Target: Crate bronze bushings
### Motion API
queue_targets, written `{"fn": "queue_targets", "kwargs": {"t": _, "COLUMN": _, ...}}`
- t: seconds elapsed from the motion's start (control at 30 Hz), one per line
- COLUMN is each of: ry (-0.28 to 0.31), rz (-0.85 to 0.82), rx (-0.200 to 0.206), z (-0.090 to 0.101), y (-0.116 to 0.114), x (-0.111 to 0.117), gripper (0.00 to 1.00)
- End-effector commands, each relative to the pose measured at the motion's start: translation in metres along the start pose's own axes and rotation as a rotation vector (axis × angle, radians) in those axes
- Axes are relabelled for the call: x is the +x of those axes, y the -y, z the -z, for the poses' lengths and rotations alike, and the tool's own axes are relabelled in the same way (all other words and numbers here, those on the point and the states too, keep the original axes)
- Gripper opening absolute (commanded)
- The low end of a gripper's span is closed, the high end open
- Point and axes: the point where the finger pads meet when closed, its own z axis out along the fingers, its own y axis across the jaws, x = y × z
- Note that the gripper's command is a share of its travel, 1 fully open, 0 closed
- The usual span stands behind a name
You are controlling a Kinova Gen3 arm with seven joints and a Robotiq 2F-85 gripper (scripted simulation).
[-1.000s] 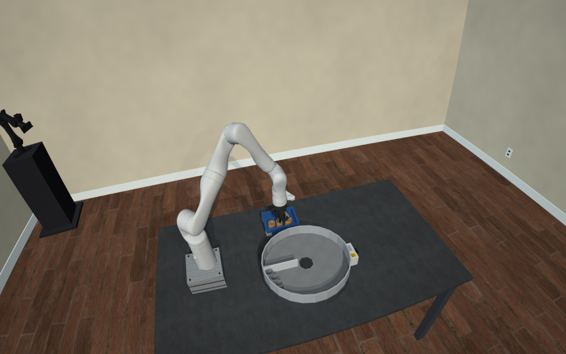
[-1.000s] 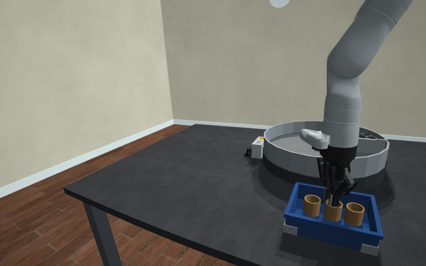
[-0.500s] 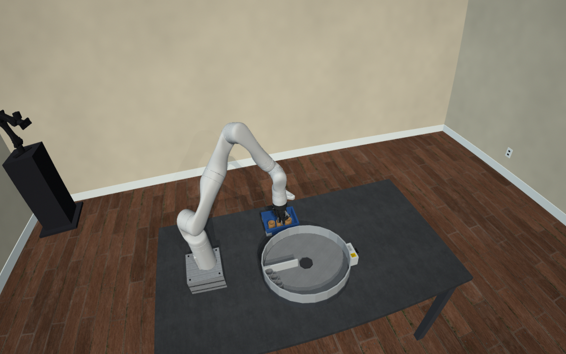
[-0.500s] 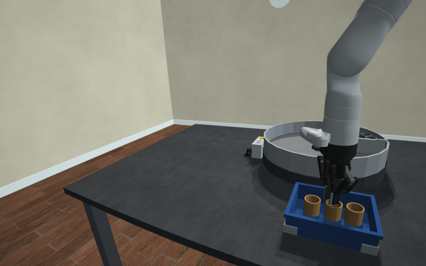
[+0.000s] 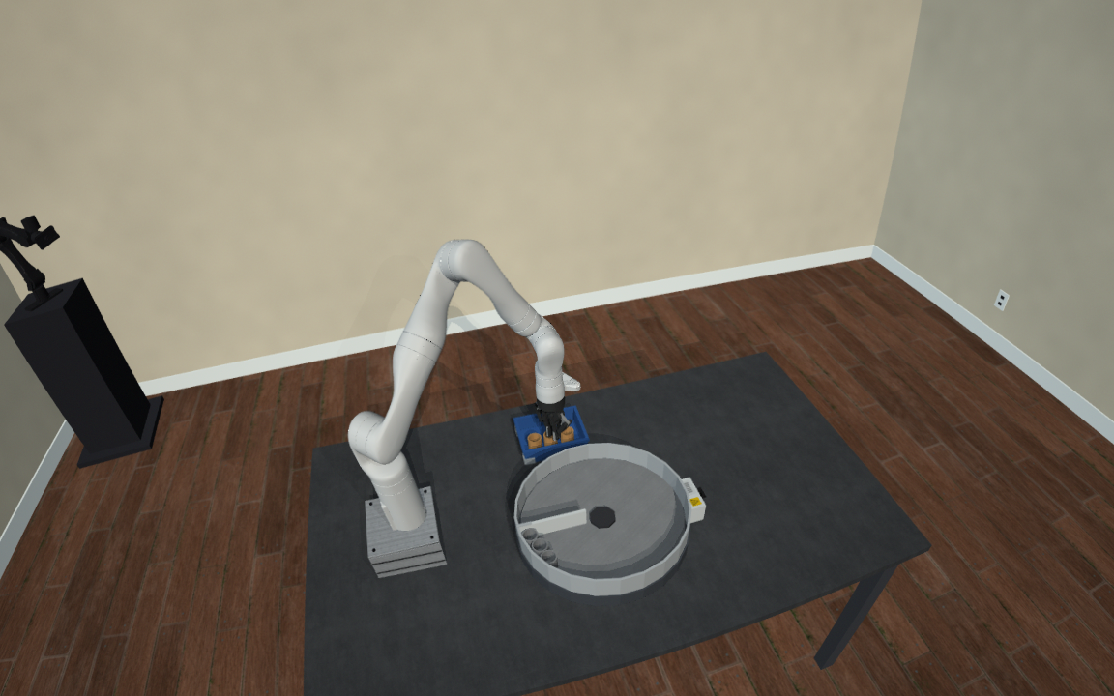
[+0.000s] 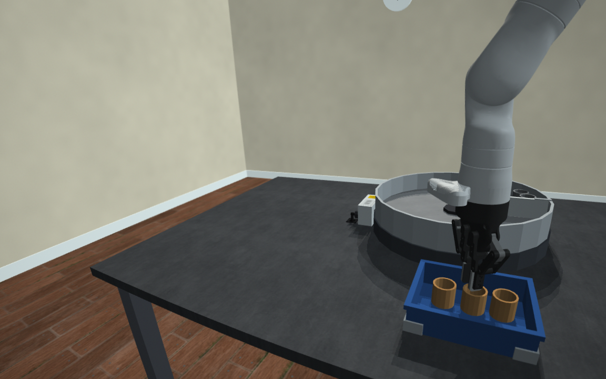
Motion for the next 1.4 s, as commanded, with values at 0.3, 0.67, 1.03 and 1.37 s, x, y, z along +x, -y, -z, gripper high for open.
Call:
{"fn": "queue_targets", "kwargs": {"t": 0.3, "ry": -0.003, "rz": 0.000, "rx": 0.000, "z": 0.004, "y": 0.000, "x": 0.001, "gripper": 0.19}}
{"fn": "queue_targets", "kwargs": {"t": 0.67, "ry": -0.003, "rz": 0.000, "rx": 0.000, "z": 0.006, "y": 0.001, "x": 0.001, "gripper": 0.19}}
{"fn": "queue_targets", "kwargs": {"t": 1.03, "ry": -0.003, "rz": 0.000, "rx": 0.000, "z": 0.011, "y": 0.001, "x": 0.001, "gripper": 0.19}}
{"fn": "queue_targets", "kwargs": {"t": 1.37, "ry": -0.003, "rz": 0.000, "rx": 0.000, "z": 0.019, "y": 0.001, "x": 0.001, "gripper": 0.19}}
